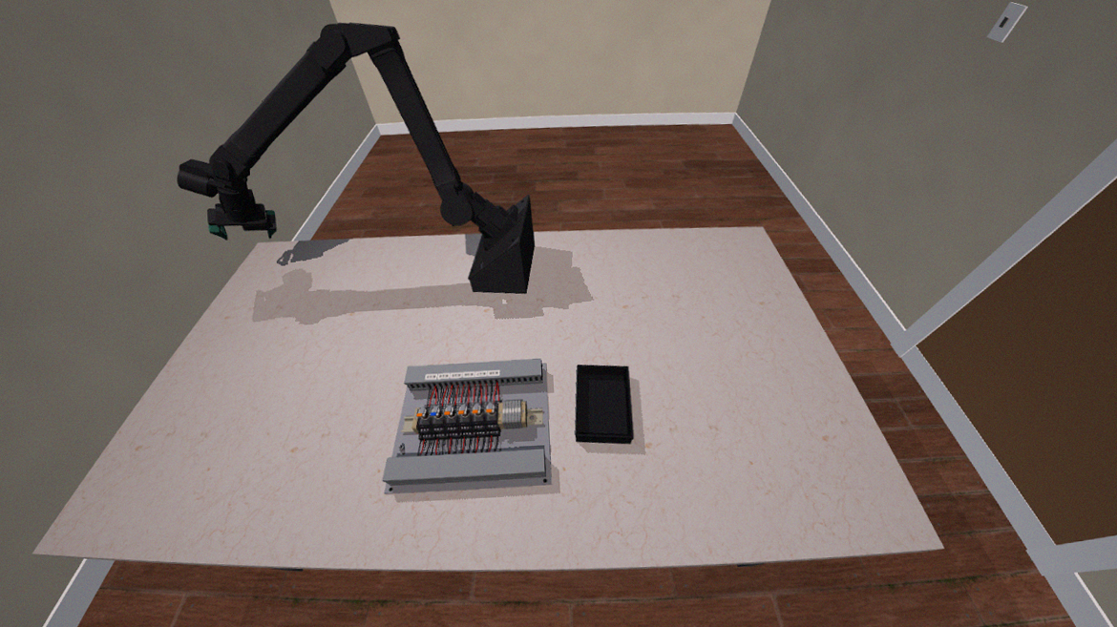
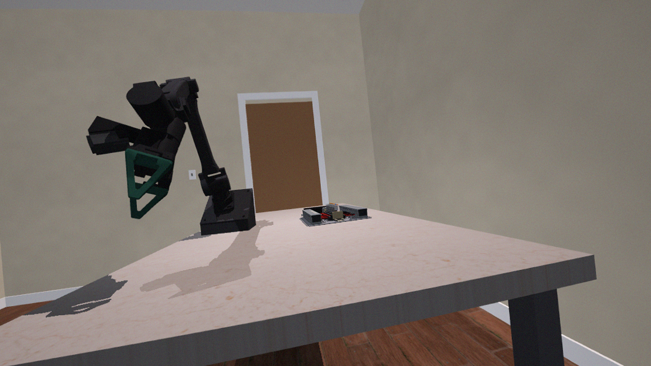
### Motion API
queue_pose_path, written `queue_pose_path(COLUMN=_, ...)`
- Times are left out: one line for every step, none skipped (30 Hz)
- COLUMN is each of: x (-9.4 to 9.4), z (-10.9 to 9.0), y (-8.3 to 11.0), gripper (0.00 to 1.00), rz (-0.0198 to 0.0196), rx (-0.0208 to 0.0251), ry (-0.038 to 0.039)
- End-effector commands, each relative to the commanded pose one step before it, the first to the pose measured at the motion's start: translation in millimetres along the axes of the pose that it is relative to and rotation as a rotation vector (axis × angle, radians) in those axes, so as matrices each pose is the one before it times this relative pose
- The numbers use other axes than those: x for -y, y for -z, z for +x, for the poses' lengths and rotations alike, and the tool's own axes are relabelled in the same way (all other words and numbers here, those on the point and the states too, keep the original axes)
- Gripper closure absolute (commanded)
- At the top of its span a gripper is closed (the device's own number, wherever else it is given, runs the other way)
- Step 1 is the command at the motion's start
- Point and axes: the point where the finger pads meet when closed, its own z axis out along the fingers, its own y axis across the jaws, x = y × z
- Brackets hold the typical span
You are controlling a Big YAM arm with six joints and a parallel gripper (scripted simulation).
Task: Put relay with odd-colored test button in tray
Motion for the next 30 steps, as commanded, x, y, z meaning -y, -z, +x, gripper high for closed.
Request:
queue_pose_path(x=-4.33, z=-3.59, y=4.14, gripper=0.00, rz=-0.01097, rx=0.00491, ry=-0.00449)
queue_pose_path(x=0.00, z=0.00, y=0.00, gripper=0.00, rz=0.00000, rx=0.00000, ry=0.00000)
queue_pose_path(x=0.00, z=0.00, y=0.00, gripper=0.00, rz=0.00000, rx=0.00000, ry=0.00000)
queue_pose_path(x=0.00, z=0.00, y=0.00, gripper=0.00, rz=0.00000, rx=0.00000, ry=0.00000)
queue_pose_path(x=0.00, z=0.00, y=0.00, gripper=0.00, rz=0.00000, rx=0.00000, ry=0.00000)
queue_pose_path(x=0.00, z=0.00, y=0.00, gripper=0.00, rz=0.00000, rx=0.00000, ry=0.00000)
queue_pose_path(x=0.00, z=0.00, y=0.00, gripper=0.00, rz=0.00000, rx=0.00000, ry=0.00000)
queue_pose_path(x=0.00, z=0.00, y=0.00, gripper=0.00, rz=0.00000, rx=0.00000, ry=0.00000)
queue_pose_path(x=0.00, z=0.00, y=0.00, gripper=0.00, rz=0.00000, rx=0.00000, ry=0.00000)
queue_pose_path(x=0.00, z=0.00, y=0.00, gripper=0.00, rz=0.00000, rx=0.00000, ry=0.00000)
queue_pose_path(x=0.00, z=0.00, y=0.00, gripper=0.00, rz=0.00000, rx=0.00000, ry=0.00000)
queue_pose_path(x=0.00, z=0.00, y=0.00, gripper=0.00, rz=0.00000, rx=0.00000, ry=0.00000)
queue_pose_path(x=0.00, z=0.00, y=0.00, gripper=0.00, rz=0.00000, rx=0.00000, ry=0.00000)
queue_pose_path(x=0.00, z=0.00, y=0.00, gripper=0.00, rz=0.00000, rx=0.00000, ry=0.00000)
queue_pose_path(x=0.00, z=0.00, y=0.00, gripper=0.00, rz=0.00000, rx=0.00000, ry=0.00000)
queue_pose_path(x=0.00, z=0.00, y=0.00, gripper=0.00, rz=0.00000, rx=0.00000, ry=0.00000)
queue_pose_path(x=0.00, z=0.00, y=0.00, gripper=0.00, rz=0.00000, rx=0.00000, ry=0.00000)
queue_pose_path(x=-16.18, z=-12.17, y=9.40, gripper=0.41, rz=-0.03439, rx=0.01824, ry=-0.01288)
queue_pose_path(x=0.00, z=0.00, y=0.00, gripper=0.41, rz=0.00000, rx=0.00000, ry=0.00000)
queue_pose_path(x=0.00, z=0.00, y=0.00, gripper=0.41, rz=0.00000, rx=0.00000, ry=0.00000)
queue_pose_path(x=0.00, z=0.00, y=0.00, gripper=0.41, rz=0.00000, rx=0.00000, ry=0.00000)
queue_pose_path(x=0.00, z=0.00, y=0.00, gripper=0.41, rz=0.00000, rx=0.00000, ry=0.00000)
queue_pose_path(x=0.00, z=0.00, y=0.00, gripper=0.41, rz=0.00000, rx=0.00000, ry=0.00000)
queue_pose_path(x=0.00, z=0.00, y=0.00, gripper=0.41, rz=0.00000, rx=0.00000, ry=0.00000)
queue_pose_path(x=0.00, z=0.00, y=0.00, gripper=0.41, rz=0.00000, rx=0.00000, ry=0.00000)
queue_pose_path(x=0.00, z=0.00, y=0.00, gripper=0.41, rz=0.00000, rx=0.00000, ry=0.00000)
queue_pose_path(x=0.00, z=0.00, y=0.00, gripper=0.41, rz=0.00000, rx=0.00000, ry=0.00000)
queue_pose_path(x=0.00, z=0.00, y=0.00, gripper=0.41, rz=0.00000, rx=0.00000, ry=0.00000)
queue_pose_path(x=0.00, z=0.00, y=0.00, gripper=0.41, rz=0.00000, rx=0.00000, ry=0.00000)
queue_pose_path(x=0.00, z=0.00, y=0.00, gripper=0.41, rz=0.00000, rx=0.00000, ry=0.00000)
